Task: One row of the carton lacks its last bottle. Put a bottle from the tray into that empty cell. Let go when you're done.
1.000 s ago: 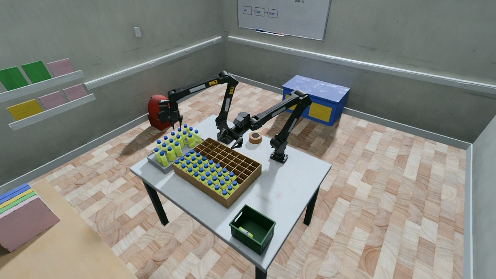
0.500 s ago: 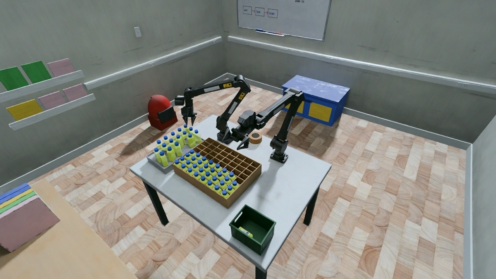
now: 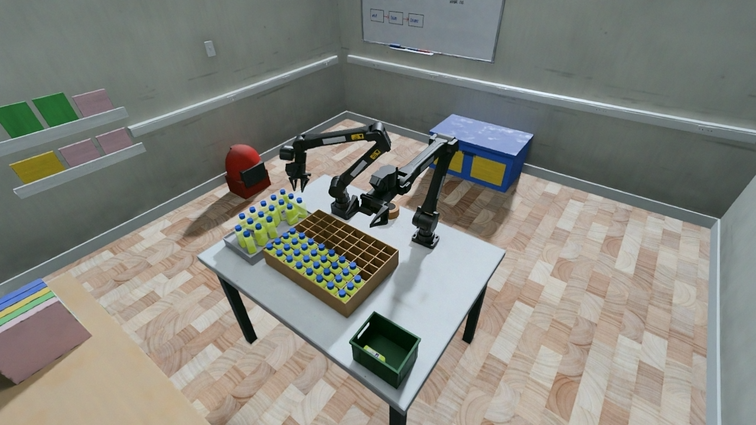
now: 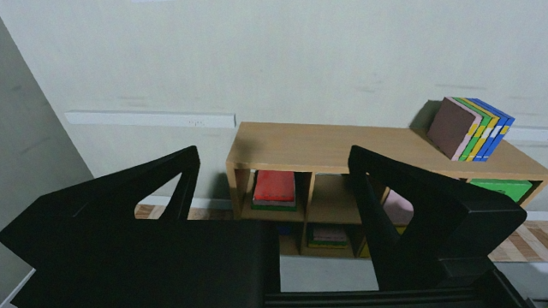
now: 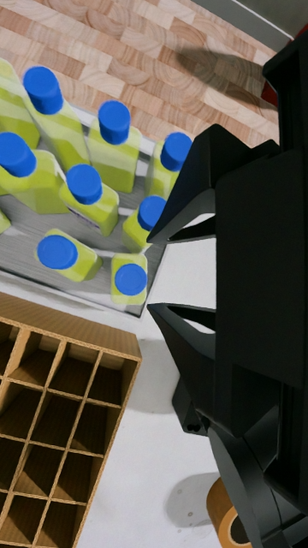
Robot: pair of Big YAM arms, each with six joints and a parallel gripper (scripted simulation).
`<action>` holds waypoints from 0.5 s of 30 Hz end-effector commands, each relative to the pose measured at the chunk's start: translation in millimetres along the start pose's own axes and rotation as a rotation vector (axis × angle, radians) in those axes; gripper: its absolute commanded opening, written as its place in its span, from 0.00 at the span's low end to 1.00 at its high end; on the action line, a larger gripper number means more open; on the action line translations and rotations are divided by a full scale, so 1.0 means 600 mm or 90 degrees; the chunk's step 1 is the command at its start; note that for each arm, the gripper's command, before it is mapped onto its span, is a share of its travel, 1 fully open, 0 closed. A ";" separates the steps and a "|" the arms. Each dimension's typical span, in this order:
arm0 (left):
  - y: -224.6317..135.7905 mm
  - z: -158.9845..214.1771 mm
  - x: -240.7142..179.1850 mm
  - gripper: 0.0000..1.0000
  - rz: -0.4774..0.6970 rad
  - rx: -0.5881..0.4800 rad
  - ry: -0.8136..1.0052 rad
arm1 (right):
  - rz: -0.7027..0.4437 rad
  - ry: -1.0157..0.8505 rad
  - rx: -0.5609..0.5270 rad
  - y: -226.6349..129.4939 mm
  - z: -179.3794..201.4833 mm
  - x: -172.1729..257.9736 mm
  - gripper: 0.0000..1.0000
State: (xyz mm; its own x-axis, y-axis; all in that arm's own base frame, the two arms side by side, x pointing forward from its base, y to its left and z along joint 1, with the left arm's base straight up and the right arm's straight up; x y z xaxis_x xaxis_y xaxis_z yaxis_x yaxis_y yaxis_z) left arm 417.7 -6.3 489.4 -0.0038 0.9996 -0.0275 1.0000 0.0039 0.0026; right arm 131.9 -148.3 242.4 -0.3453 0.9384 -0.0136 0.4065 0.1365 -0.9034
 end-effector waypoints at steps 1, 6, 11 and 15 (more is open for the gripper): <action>0.018 -0.058 0.006 1.00 -0.002 -0.032 0.010 | 0.002 0.020 -0.003 -0.001 0.006 0.008 0.44; 0.018 -0.066 0.017 1.00 -0.004 -0.035 0.013 | 0.007 0.032 -0.006 0.001 0.014 0.015 0.44; 0.017 -0.071 0.019 1.00 -0.006 -0.039 0.005 | 0.014 0.020 -0.007 -0.002 0.013 0.013 0.44; 0.017 -0.064 0.007 1.00 0.004 -0.035 0.004 | 0.006 0.019 -0.006 0.003 0.012 0.009 0.44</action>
Point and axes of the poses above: on each arm, the point where the finger pads meet when closed, its own y axis out along the fingers, its own x axis across the jaws, z = x × y, the point moved 10 cm from there along -y, back along the fingers, and after that the axes turned 1 degree about -y, right-handed, at the moved point
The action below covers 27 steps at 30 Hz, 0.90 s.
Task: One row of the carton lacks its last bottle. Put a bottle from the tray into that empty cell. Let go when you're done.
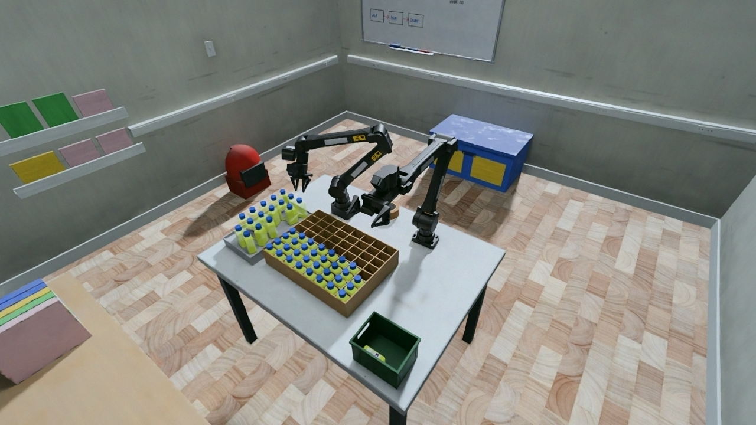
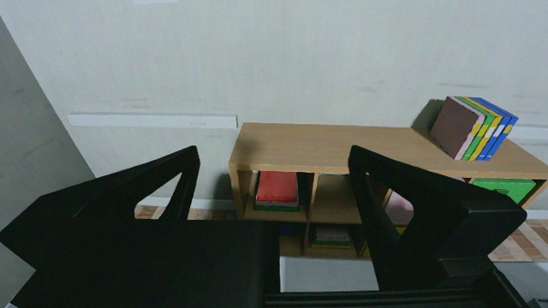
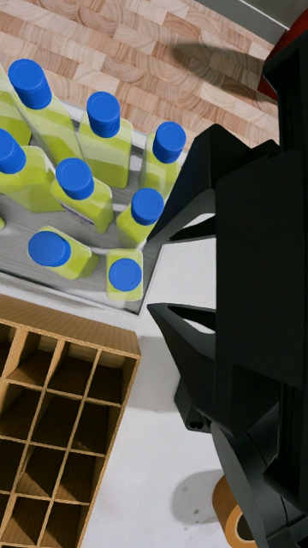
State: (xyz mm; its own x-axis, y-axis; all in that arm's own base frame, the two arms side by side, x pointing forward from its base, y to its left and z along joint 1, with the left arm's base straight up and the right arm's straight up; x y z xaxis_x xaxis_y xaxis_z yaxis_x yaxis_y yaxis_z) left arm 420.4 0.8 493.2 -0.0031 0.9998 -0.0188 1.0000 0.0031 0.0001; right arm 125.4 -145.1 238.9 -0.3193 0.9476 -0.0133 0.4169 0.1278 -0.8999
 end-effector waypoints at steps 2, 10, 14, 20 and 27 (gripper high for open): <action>0.013 -0.058 -0.004 1.00 0.004 -0.036 -0.001 | -0.001 0.003 -0.001 0.001 0.002 0.000 0.44; 0.013 -0.058 -0.004 1.00 0.004 -0.036 -0.001 | -0.010 0.003 0.000 0.005 -0.003 -0.002 0.44; 0.013 -0.058 -0.004 1.00 0.004 -0.036 -0.001 | -0.010 0.011 0.002 0.024 0.001 -0.001 0.44; 0.013 -0.058 -0.004 1.00 0.004 -0.036 -0.001 | 0.000 -0.001 -0.001 0.022 -0.007 -0.007 0.44; 0.013 -0.058 -0.004 1.00 0.004 -0.036 -0.001 | -0.006 0.009 0.001 0.052 -0.002 -0.002 0.44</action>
Point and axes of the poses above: on each arm, the point where the finger pads meet when closed, its own y axis out along the fingers, its own x axis across the jaws, z = x × y, the point moved 10 cm from there along -y, back along the fingers, and after that the axes turned 1 degree about -y, right-handed, at the moved point
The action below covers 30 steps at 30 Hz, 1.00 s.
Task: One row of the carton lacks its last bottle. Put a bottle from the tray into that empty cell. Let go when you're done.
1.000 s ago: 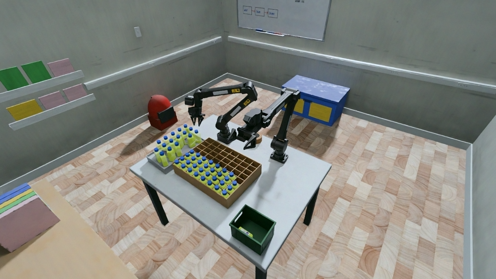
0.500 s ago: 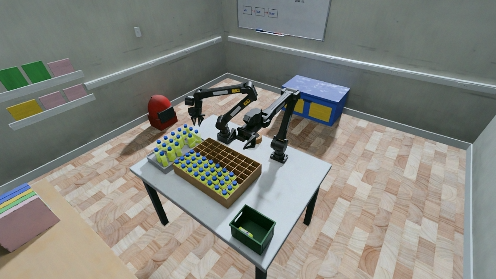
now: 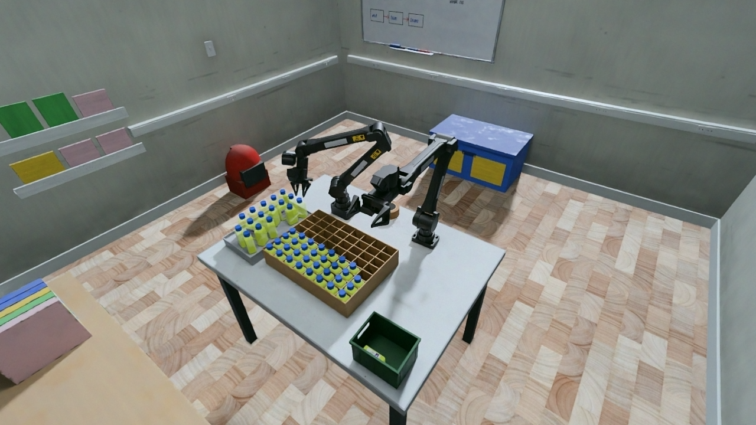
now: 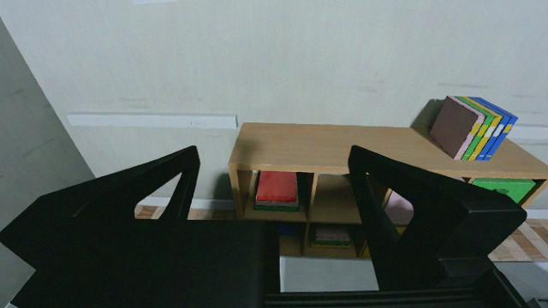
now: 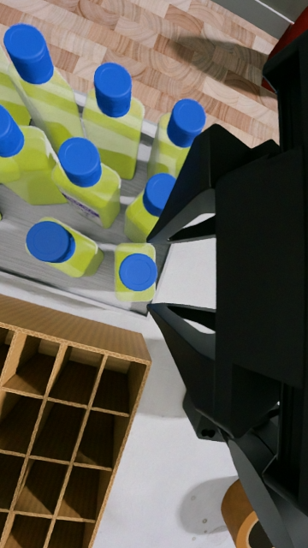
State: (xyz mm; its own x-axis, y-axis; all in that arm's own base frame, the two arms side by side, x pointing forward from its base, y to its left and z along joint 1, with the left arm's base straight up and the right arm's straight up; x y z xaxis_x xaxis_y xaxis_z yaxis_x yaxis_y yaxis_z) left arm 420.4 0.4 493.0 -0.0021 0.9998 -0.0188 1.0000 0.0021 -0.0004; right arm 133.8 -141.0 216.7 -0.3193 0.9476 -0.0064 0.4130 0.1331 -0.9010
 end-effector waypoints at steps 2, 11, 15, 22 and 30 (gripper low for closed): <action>0.012 -0.058 -0.003 1.00 0.003 -0.037 -0.001 | -0.004 0.008 0.000 0.020 -0.003 -0.003 0.44; 0.012 -0.058 -0.003 1.00 0.003 -0.037 -0.001 | -0.002 0.007 -0.001 0.038 -0.003 -0.002 0.44; 0.012 -0.058 -0.003 1.00 0.003 -0.037 -0.001 | -0.005 0.008 0.001 0.050 -0.002 -0.002 0.44; 0.012 -0.058 -0.003 1.00 0.003 -0.037 -0.001 | 0.019 0.001 -0.009 0.035 -0.011 -0.011 0.35; 0.012 -0.058 -0.003 1.00 0.003 -0.037 -0.001 | 0.018 0.000 -0.008 0.035 -0.011 -0.011 0.35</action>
Point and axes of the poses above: on each arm, the point where the finger pads meet when closed, its own y axis out along the fingers, its own x axis across the jaws, z = x × y, the point moved 10 cm from there along -y, back along the fingers, and after that the axes turned 1 degree about -y, right-handed, at the moved point
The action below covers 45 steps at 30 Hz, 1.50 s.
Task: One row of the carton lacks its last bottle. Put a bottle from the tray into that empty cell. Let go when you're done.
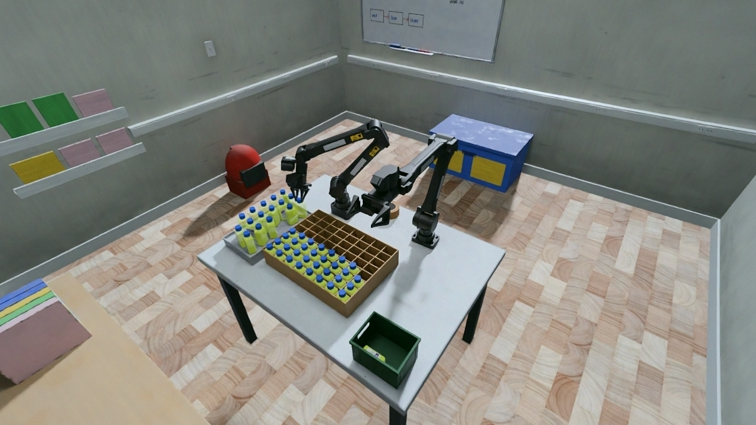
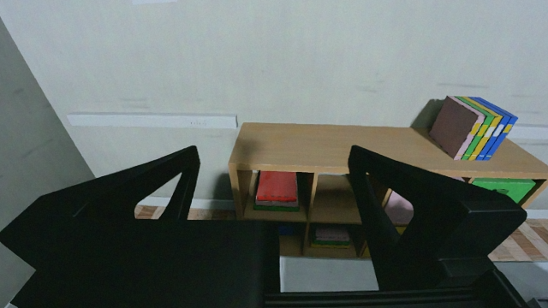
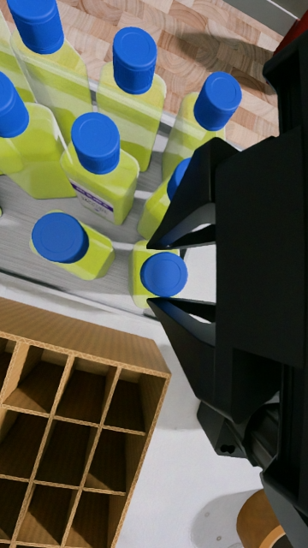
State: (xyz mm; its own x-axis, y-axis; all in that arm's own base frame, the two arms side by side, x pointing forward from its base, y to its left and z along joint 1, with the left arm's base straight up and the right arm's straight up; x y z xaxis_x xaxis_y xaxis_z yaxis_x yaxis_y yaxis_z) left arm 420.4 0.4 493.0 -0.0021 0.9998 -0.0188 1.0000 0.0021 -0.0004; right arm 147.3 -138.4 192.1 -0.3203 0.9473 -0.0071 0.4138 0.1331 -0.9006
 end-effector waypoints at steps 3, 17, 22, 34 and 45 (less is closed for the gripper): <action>0.012 -0.058 -0.003 1.00 0.003 -0.037 -0.001 | 0.018 0.001 -0.008 -0.012 -0.008 -0.008 0.35; 0.012 -0.058 -0.003 1.00 0.003 -0.037 -0.001 | 0.018 0.001 -0.008 -0.012 -0.008 -0.008 0.32; 0.012 -0.058 -0.003 1.00 0.003 -0.037 -0.001 | 0.018 0.001 -0.008 -0.012 -0.008 -0.008 0.32; 0.012 -0.058 -0.003 1.00 0.003 -0.037 -0.001 | 0.018 0.001 -0.008 -0.012 -0.008 -0.008 0.30; 0.012 -0.058 -0.003 1.00 0.003 -0.037 -0.001 | 0.018 0.001 -0.008 -0.012 -0.008 -0.008 0.30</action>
State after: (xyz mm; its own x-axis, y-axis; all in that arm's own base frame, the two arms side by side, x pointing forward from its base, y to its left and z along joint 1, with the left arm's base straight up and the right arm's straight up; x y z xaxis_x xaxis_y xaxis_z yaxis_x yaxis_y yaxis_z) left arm 420.4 0.4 493.0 -0.0021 0.9998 -0.0188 1.0000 0.0021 -0.0004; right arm 147.4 -138.2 192.1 -0.3212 0.9470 -0.0069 0.4136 0.1337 -0.9006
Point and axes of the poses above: on each arm, the point where the finger pads meet when closed, its own y axis out along the fingers, its own x axis across the jaws, z = x × y, the point moved 10 cm from there along -y, back along the fingers, and after that the axes turned 1 degree about -y, right-handed, at the moved point
